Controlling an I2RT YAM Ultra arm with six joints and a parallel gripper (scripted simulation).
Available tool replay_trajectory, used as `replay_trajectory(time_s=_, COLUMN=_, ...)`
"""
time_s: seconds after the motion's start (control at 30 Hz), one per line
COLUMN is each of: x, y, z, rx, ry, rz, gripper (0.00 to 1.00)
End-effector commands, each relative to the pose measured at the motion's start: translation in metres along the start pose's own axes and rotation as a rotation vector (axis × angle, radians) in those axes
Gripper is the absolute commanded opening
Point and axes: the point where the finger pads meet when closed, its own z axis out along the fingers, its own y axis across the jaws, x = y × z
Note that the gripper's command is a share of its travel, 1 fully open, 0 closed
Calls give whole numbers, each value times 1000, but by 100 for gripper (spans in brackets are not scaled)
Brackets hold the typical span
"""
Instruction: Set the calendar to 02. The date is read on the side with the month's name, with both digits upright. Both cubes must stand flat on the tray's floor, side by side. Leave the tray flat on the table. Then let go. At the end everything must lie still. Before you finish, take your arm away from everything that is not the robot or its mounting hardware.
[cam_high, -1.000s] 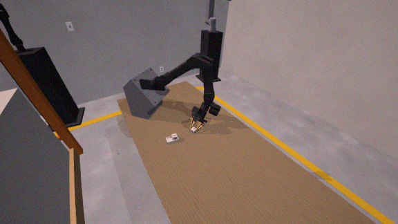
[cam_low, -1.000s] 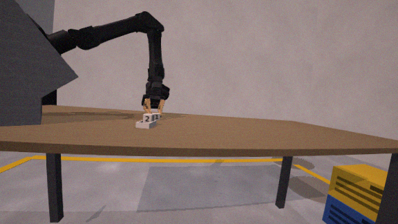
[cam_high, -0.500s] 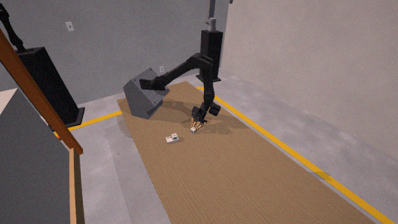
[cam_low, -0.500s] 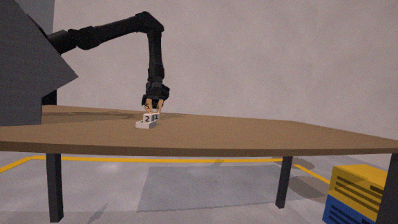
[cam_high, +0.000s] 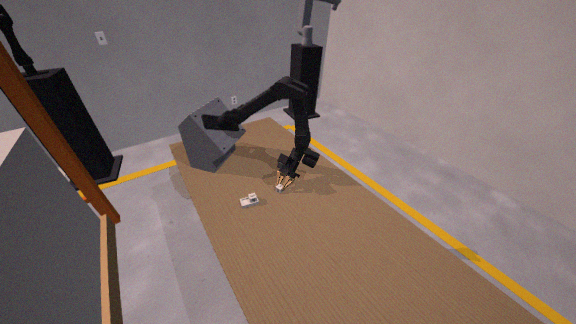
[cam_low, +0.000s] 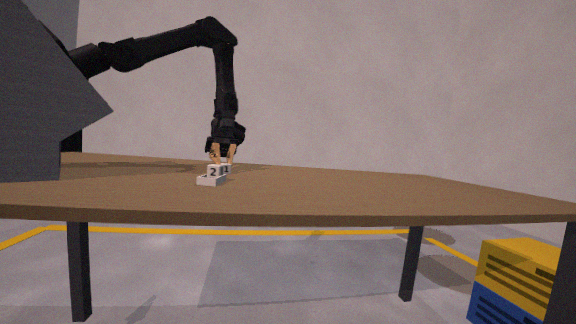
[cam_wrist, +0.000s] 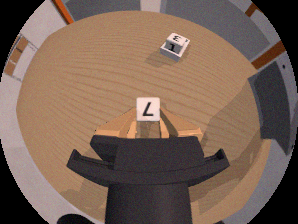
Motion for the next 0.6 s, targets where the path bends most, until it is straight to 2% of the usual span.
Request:
replay_trajectory(time_s=0.0, x=-3, y=4, z=-2, rx=-11, ry=-8, rz=6, gripper=26)
replay_trajectory(time_s=0.33, x=-4, y=4, z=-4, rx=-11, ry=-8, rz=6, gripper=26)
replay_trajectory(time_s=0.57, x=-18, y=4, z=-17, rx=-11, ry=-8, rz=6, gripper=26)
